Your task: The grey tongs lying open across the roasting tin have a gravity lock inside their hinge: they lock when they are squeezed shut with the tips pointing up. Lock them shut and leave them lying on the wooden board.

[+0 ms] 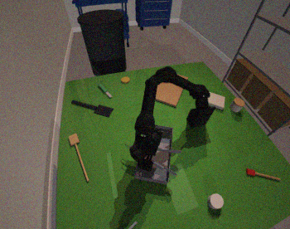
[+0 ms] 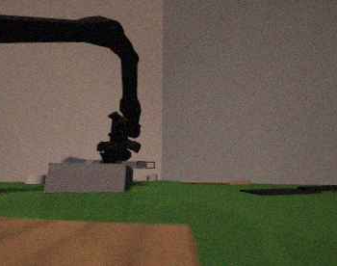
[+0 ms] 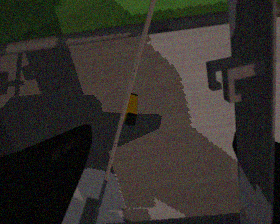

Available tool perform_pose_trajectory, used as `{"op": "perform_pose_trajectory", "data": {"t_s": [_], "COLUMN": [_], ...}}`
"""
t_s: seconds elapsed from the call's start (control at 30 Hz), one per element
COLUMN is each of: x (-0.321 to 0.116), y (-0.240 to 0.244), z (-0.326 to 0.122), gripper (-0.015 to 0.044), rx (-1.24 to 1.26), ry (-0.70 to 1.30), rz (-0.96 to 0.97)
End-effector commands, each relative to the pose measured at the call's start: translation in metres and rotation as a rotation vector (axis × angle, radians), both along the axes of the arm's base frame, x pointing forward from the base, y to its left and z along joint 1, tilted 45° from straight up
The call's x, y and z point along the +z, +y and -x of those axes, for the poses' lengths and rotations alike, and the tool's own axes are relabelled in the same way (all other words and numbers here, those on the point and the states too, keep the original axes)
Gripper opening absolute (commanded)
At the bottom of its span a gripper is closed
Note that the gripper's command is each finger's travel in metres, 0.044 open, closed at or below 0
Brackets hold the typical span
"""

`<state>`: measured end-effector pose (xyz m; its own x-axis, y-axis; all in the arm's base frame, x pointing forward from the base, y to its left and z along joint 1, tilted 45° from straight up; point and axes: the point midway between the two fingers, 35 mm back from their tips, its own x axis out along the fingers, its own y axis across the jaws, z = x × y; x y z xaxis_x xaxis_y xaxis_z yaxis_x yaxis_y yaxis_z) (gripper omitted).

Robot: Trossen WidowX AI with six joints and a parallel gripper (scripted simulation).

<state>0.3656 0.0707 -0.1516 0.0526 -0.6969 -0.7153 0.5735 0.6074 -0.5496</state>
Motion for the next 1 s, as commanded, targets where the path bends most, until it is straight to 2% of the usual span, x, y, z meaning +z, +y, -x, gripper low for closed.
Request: {"op": "perform_pose_trajectory", "data": {"t_s": [0.0, 0.97], "x": [0.0002, 0.0002], "y": [0.0003, 0.0003], "z": [-0.0001, -0.0001], "gripper": [0.0354, 0.0161], "rx": [0.0, 0.0], "ry": [-0.001, -0.001], "rz": [0.0, 0.0]}}
